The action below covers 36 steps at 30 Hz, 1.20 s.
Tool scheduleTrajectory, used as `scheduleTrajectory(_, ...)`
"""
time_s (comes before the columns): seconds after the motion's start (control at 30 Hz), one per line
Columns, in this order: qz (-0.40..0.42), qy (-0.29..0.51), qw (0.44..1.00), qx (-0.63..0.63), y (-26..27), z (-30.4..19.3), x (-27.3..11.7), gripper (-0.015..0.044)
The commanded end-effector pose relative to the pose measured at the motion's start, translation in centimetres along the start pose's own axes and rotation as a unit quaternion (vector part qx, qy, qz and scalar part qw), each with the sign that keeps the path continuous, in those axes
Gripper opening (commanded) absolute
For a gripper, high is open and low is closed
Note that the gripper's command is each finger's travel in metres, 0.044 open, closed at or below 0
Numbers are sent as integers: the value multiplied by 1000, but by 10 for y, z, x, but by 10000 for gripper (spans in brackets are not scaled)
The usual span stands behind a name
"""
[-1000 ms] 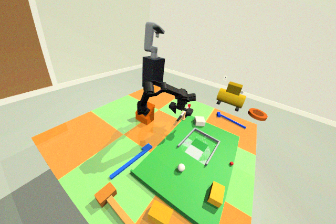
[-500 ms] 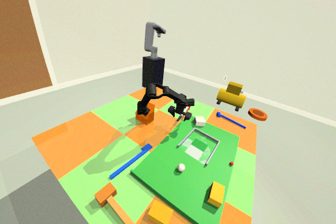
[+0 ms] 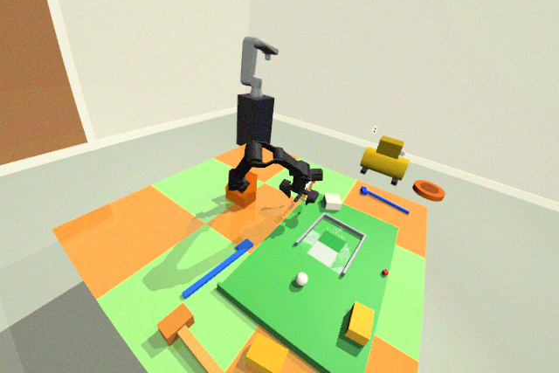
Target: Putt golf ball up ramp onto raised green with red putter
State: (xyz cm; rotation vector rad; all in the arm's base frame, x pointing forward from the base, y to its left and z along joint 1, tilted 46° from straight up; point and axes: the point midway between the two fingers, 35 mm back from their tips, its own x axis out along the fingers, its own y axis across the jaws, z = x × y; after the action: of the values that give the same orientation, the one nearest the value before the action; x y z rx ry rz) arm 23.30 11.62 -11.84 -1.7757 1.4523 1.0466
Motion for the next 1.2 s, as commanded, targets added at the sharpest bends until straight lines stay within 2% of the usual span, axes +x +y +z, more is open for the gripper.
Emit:
scheduleTrajectory(0.0,2,3,1000,-3,2,-2,5,440)
scheduleTrajectory(0.03,2,3,1000,-3,2,-2,5,440)
scheduleTrajectory(0.53,1,1,1000,0,0,-1,2,46)
scheduleTrajectory(0.73,1,0,1000,0,0,0,1,0)
scheduleTrajectory(0.83,1,0,1000,0,-1,3,-8,0)
scheduleTrajectory(1.17,2,-3,1000,-1,-2,23,-76,0)
